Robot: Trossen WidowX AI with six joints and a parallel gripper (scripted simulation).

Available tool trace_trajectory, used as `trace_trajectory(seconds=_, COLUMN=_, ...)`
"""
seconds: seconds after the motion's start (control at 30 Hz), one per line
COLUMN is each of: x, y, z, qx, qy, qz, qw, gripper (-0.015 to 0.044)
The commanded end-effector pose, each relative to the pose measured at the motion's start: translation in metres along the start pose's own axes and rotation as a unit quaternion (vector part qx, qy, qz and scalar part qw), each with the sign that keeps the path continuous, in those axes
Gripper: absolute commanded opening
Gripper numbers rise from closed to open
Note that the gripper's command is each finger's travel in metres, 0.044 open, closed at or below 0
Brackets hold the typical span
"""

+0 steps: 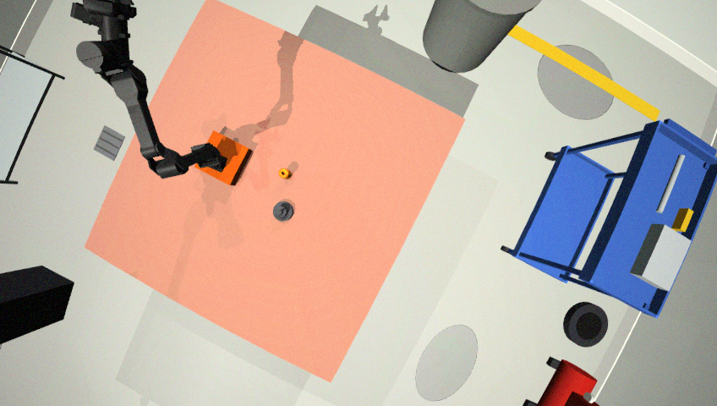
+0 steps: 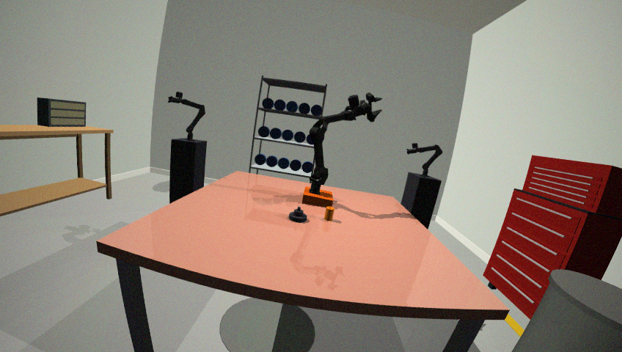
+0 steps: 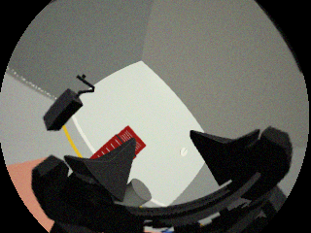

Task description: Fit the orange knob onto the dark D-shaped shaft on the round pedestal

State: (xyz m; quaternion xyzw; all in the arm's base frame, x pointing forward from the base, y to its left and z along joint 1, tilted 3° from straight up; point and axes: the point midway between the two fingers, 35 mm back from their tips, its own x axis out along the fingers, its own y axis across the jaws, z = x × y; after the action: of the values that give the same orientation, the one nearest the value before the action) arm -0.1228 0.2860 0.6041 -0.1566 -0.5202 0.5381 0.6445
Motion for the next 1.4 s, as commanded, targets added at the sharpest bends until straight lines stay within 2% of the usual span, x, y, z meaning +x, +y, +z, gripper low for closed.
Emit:
trace_trajectory(seconds=0.0, x=0.0, y=0.0, z=0.0, qx=0.0, qy=0.0, qz=0.0, qw=1.0, gripper=0.0426)
trace_trajectory(seconds=0.07, x=0.002, y=0.006, z=-0.007, qx=-0.004, qy=0.006, qz=0.008, qw=1.0, gripper=0.044)
trace_trajectory(seconds=0.2, x=0.008, y=0.035, z=-0.055, qx=-0.02, qy=0.049, qz=0.056, qw=0.997, gripper=0.044)
trace_trajectory(seconds=0.43, x=0.008, y=0.062, z=-0.162, qx=-0.002, qy=0.193, qz=0.106, qw=0.975, gripper=0.044)
trace_trajectory(seconds=0.7, x=-0.027, y=0.067, z=-0.279, qx=0.043, qy=0.361, qz=0.121, qw=0.924, gripper=0.044)
trace_trajectory(seconds=0.87, x=-0.074, y=0.07, z=-0.356, qx=0.105, qy=0.482, qz=0.118, qw=0.862, gripper=0.044)
trace_trajectory(seconds=1.03, x=-0.138, y=0.067, z=-0.419, qx=0.178, qy=0.596, qz=0.089, qw=0.778, gripper=0.044)
trace_trajectory(seconds=1.2, x=-0.213, y=0.063, z=-0.464, qx=0.256, qy=0.694, qz=0.037, qw=0.671, gripper=0.044)
trace_trajectory(seconds=1.37, x=-0.295, y=0.059, z=-0.488, qx=0.335, qy=0.77, qz=-0.036, qw=0.542, gripper=0.044)
